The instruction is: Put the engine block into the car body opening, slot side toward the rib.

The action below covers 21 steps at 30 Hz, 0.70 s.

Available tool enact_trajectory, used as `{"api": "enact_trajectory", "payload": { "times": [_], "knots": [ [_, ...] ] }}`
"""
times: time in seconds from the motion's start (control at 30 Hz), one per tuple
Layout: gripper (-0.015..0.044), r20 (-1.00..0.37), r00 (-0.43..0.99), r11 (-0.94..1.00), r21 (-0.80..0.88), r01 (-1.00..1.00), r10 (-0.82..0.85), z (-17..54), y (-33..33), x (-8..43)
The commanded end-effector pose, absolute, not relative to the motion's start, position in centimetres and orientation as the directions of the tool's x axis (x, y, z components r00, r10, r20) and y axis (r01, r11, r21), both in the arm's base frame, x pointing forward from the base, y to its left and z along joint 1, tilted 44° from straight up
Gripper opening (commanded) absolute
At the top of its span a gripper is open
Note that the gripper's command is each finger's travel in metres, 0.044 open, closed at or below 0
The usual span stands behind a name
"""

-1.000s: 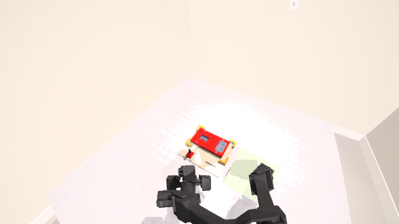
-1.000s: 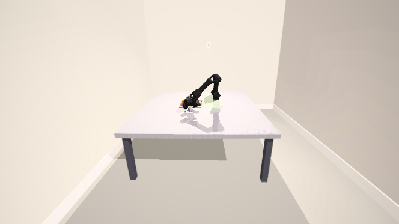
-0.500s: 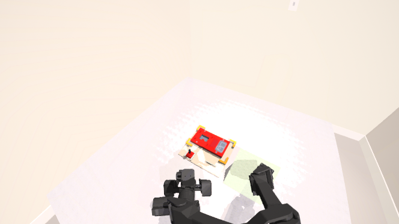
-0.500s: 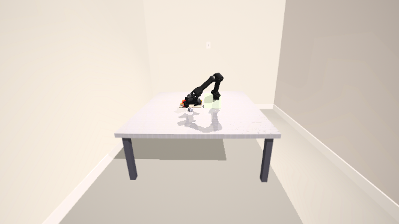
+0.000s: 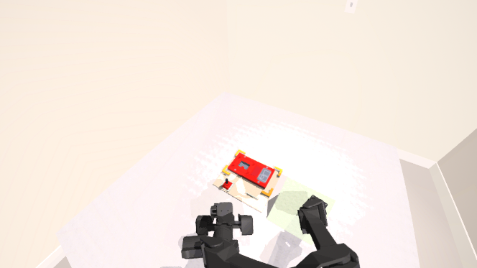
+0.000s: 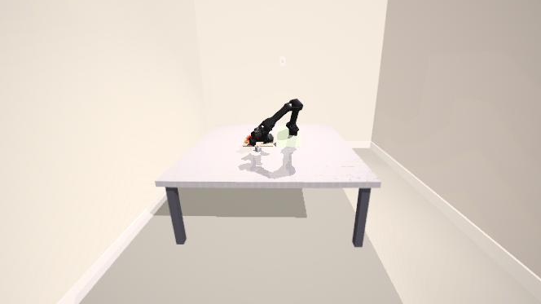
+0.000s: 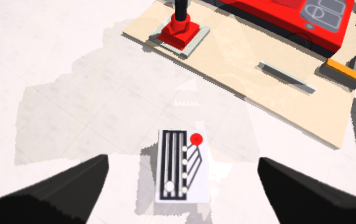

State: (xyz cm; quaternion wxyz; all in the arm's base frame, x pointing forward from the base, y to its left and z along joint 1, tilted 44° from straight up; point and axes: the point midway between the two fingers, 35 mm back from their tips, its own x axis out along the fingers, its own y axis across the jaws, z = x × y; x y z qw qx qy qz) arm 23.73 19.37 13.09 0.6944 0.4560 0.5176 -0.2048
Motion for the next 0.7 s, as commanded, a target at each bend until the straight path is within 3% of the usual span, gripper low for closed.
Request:
{"api": "enact_trajectory", "payload": {
  "times": [0.0,0.17,0.67],
  "knots": [
    [0.0440,-0.906,0.379,0.501,0.420,0.757,0.187,13.0,19.4,23.7],
    [0.0440,-0.911,0.362,0.507,0.410,0.759,0.195,12.9,19.3,23.8],
    [0.0440,-0.882,0.023,0.568,0.323,0.757,0.470,11.7,17.8,24.2]
  ]
}}
